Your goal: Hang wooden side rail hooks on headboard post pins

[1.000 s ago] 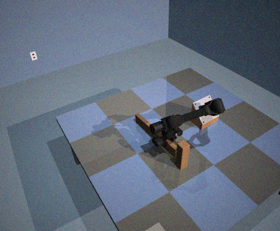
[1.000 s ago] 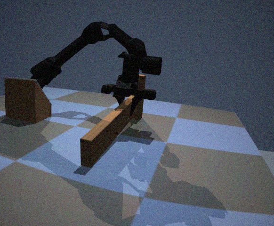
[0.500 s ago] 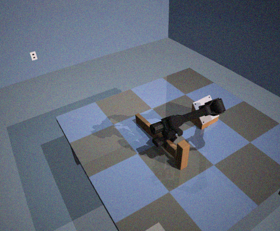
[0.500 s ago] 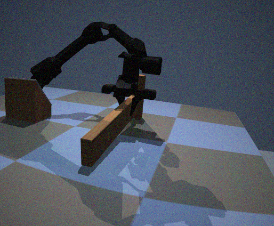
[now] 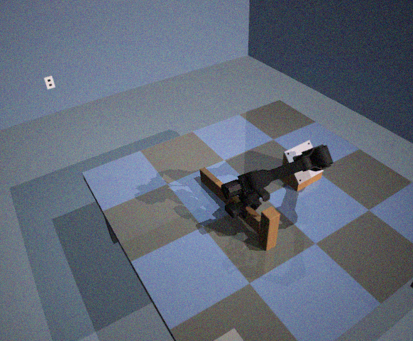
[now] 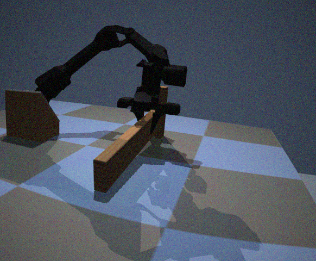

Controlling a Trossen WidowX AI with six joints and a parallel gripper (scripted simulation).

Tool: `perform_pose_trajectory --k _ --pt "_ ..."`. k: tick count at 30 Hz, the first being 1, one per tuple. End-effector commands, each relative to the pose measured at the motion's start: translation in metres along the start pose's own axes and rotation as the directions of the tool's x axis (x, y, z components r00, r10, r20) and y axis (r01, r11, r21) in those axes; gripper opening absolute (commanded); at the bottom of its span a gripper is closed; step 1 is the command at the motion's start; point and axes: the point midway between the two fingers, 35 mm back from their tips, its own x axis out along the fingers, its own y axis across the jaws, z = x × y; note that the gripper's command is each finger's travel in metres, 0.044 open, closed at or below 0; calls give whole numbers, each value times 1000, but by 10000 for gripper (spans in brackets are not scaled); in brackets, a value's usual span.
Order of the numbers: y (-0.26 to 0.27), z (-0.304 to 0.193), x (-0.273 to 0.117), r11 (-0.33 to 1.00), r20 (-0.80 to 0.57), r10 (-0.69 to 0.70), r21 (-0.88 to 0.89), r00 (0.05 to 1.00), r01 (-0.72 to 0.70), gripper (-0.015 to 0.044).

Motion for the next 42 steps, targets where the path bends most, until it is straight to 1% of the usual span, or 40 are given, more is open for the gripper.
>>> perform_pose_trajectory --k 1,42 --pt "2 -1 -3 1000 -2 9 2 1000 -9 0" --pt "2 -6 -3 1000 -2 9 2 1000 -9 0"
